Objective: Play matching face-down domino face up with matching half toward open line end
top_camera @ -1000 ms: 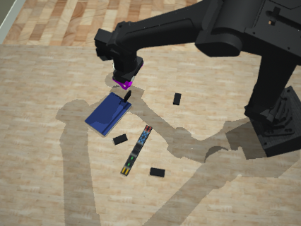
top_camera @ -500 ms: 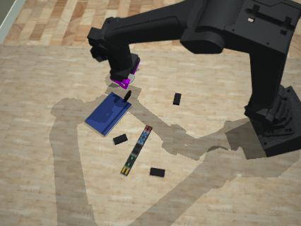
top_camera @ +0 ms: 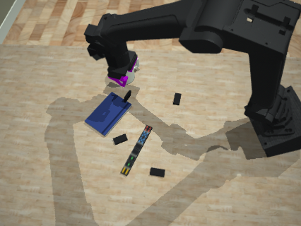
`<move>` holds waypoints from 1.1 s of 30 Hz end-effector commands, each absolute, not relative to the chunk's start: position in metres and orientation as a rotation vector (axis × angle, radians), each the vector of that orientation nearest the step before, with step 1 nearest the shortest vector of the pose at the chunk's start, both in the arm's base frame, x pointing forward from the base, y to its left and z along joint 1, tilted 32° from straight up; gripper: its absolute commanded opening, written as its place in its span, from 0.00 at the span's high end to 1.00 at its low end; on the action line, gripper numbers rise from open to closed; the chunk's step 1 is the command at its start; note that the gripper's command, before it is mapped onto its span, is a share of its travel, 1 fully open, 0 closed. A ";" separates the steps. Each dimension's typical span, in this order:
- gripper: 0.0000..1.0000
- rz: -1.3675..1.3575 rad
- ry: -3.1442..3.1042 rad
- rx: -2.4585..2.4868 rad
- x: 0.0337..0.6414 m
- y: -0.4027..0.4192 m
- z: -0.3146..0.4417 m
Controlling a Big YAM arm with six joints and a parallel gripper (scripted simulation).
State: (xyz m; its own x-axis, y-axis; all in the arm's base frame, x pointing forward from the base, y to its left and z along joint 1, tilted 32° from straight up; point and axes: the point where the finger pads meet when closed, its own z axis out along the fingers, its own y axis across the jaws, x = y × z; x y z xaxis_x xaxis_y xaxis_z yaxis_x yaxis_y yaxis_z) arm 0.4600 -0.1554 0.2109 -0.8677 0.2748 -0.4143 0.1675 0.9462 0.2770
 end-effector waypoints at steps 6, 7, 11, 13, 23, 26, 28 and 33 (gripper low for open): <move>0.28 0.292 2.582 0.312 0.473 -0.171 0.237; 0.28 0.292 2.582 0.312 0.473 -0.171 0.237; 0.28 0.292 2.582 0.312 0.473 -0.171 0.237; 0.28 0.310 2.613 0.320 0.464 -0.161 0.222; 0.28 0.288 2.560 0.330 0.477 -0.173 0.242; 0.28 0.288 2.560 0.330 0.477 -0.173 0.242; 0.28 0.288 2.560 0.330 0.477 -0.173 0.242; 1.00 0.310 2.612 0.315 0.464 -0.160 0.221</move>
State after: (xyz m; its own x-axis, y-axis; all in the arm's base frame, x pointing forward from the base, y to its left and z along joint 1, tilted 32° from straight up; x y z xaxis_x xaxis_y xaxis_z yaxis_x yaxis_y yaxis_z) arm 0.4635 -0.1585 0.2152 -0.8594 0.2768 -0.4298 0.1665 0.9464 0.2766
